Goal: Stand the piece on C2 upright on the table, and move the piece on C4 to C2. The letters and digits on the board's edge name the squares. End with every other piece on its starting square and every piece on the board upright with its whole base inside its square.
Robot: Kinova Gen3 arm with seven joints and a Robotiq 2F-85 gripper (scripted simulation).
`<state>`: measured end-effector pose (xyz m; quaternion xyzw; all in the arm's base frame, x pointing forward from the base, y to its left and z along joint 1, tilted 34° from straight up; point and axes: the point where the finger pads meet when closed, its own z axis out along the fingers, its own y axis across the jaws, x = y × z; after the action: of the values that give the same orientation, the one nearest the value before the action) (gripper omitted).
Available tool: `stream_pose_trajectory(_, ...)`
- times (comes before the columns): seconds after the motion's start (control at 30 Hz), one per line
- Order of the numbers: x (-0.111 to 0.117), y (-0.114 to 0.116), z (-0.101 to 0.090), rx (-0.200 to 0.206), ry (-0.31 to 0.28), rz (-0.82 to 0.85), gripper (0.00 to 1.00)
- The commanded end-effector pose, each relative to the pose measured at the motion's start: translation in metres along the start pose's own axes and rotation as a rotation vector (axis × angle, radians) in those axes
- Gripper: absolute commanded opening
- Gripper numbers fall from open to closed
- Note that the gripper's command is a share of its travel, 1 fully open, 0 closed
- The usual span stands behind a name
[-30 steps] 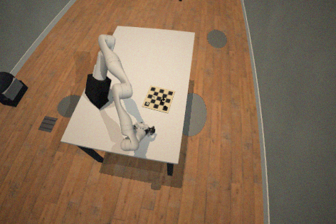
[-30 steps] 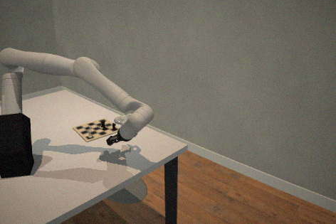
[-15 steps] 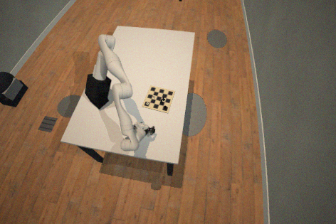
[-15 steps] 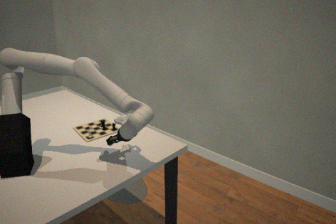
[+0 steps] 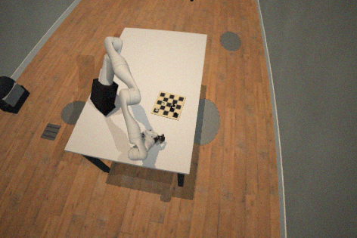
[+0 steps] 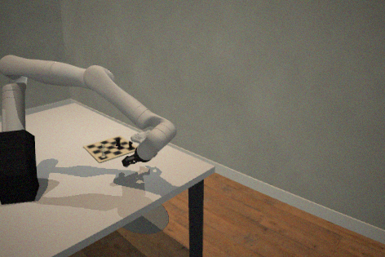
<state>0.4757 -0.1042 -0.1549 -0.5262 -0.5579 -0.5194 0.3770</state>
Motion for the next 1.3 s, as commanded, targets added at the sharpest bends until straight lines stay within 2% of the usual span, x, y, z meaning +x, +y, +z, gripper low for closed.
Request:
stream_pose_trajectory(0.0, 0.0, 0.001, -0.001, -0.001, -0.001, -0.001, 1.0)
stream_pose_trajectory(0.43, 0.004, 0.001, -0.005, -0.001, 0.0, -0.001, 1.0)
stream_pose_trajectory(0.67, 0.029, 0.001, -0.028, -0.001, 0.0, -0.001, 1.0)
stream_pose_trajectory(0.73, 0.029, 0.001, -0.028, -0.001, 0.0, -0.001, 1.0)
stream_pose_trajectory(0.97, 0.061, 0.0, -0.058, -0.001, 0.0, -0.001, 1.0)
stream_pose_trajectory(1.27, 0.064, -0.001, -0.06, 0.001, 0.003, 0.002, 1.0)
